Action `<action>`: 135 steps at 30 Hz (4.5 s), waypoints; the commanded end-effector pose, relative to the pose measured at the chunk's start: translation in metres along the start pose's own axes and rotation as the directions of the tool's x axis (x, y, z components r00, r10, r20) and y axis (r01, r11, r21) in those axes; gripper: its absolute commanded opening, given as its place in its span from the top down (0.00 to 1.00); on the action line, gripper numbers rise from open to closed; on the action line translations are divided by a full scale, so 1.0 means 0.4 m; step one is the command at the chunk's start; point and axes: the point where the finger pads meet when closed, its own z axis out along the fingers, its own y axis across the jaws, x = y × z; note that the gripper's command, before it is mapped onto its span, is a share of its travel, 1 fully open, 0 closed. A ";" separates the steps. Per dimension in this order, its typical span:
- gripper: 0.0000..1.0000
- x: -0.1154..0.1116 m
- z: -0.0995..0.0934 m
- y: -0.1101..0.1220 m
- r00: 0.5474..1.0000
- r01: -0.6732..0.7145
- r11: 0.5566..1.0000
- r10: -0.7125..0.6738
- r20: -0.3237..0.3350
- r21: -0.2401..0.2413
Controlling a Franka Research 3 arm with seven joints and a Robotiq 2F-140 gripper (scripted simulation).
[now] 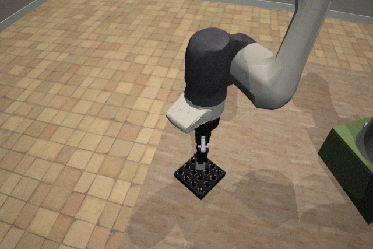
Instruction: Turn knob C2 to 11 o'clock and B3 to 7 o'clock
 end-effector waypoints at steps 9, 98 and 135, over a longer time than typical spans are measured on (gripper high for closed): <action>0.95 0.001 0.000 -0.001 0.959 -0.283 0.959 0.283 -0.011 -0.002; 0.88 0.000 -0.095 -0.001 0.886 -0.464 0.886 0.464 -0.011 0.000; 0.00 -0.002 -0.337 -0.003 0.886 -0.464 0.886 0.464 -0.011 0.000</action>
